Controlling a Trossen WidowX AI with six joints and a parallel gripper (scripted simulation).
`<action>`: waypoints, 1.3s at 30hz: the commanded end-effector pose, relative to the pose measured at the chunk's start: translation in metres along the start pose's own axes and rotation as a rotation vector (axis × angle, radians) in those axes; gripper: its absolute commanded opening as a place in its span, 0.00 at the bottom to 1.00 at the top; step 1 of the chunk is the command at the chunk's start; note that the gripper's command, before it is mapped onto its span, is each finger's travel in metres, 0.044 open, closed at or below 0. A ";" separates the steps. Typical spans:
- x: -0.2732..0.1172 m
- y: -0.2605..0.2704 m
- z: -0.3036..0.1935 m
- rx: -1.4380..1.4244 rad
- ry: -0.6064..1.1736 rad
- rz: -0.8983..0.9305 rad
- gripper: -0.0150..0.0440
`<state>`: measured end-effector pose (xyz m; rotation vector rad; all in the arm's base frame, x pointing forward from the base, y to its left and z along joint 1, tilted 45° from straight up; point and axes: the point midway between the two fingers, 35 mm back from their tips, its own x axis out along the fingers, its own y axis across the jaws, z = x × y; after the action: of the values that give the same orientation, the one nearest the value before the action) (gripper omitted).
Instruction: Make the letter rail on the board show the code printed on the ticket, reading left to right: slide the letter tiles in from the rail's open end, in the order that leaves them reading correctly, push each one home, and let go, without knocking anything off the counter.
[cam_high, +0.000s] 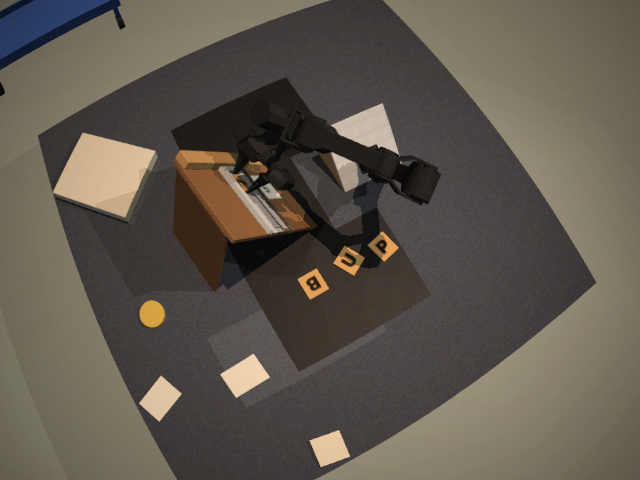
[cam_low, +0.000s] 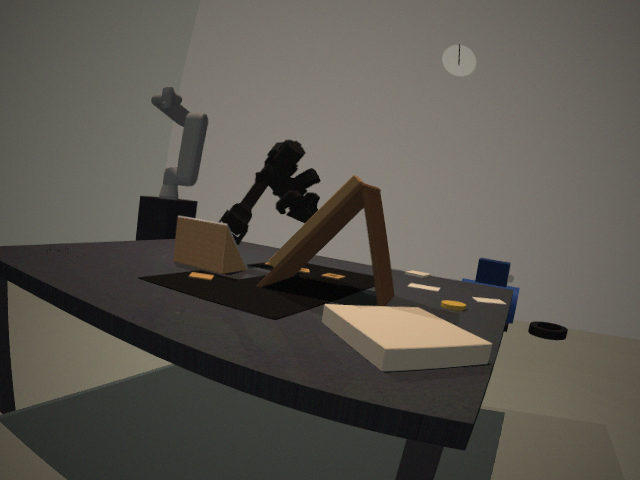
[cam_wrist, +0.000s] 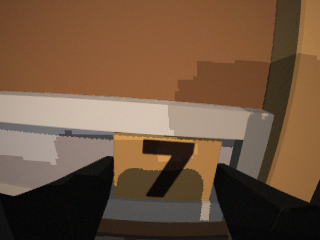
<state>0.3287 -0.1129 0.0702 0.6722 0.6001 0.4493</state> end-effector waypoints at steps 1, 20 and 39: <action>-0.005 0.000 0.001 -0.009 -0.005 0.004 0.75; -0.020 -0.001 -0.002 -0.009 -0.004 0.003 0.75; -0.031 -0.002 -0.006 -0.009 -0.003 0.003 0.75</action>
<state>0.3031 -0.1271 0.0743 0.6707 0.6010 0.4505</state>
